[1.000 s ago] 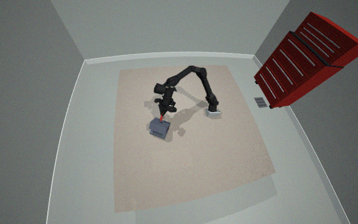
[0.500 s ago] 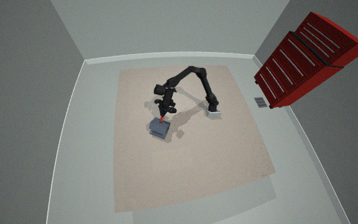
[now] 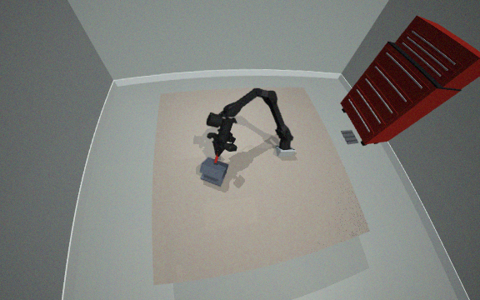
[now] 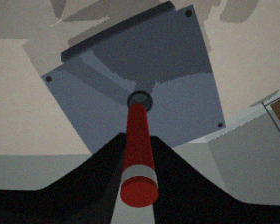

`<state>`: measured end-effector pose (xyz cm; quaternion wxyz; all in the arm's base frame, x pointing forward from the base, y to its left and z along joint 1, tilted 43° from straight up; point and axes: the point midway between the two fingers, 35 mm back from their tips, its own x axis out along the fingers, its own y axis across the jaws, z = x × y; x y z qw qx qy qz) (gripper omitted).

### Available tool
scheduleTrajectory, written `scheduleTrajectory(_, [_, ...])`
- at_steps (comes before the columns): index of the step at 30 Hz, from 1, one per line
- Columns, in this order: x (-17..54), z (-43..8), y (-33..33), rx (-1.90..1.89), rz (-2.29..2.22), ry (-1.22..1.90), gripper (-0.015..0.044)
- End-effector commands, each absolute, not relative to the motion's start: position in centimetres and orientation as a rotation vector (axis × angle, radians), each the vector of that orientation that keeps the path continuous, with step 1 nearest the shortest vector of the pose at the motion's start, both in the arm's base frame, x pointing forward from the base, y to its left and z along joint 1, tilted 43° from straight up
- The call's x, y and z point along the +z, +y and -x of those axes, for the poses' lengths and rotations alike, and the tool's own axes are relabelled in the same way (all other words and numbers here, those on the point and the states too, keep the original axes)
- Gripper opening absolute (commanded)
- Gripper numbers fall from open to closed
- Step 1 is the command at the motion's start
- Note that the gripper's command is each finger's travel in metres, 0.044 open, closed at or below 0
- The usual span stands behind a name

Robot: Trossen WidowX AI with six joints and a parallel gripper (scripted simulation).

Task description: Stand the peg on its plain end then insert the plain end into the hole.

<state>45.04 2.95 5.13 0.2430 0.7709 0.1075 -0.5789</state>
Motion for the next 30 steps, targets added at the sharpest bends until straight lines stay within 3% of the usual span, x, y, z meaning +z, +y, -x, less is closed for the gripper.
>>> scheduleTrajectory(1, [4.93,-44.74,2.95,-1.587,-2.105,0.293,0.0000])
scheduleTrajectory(30, [4.18,-44.80,2.95,-1.587,-2.105,0.293,0.0000])
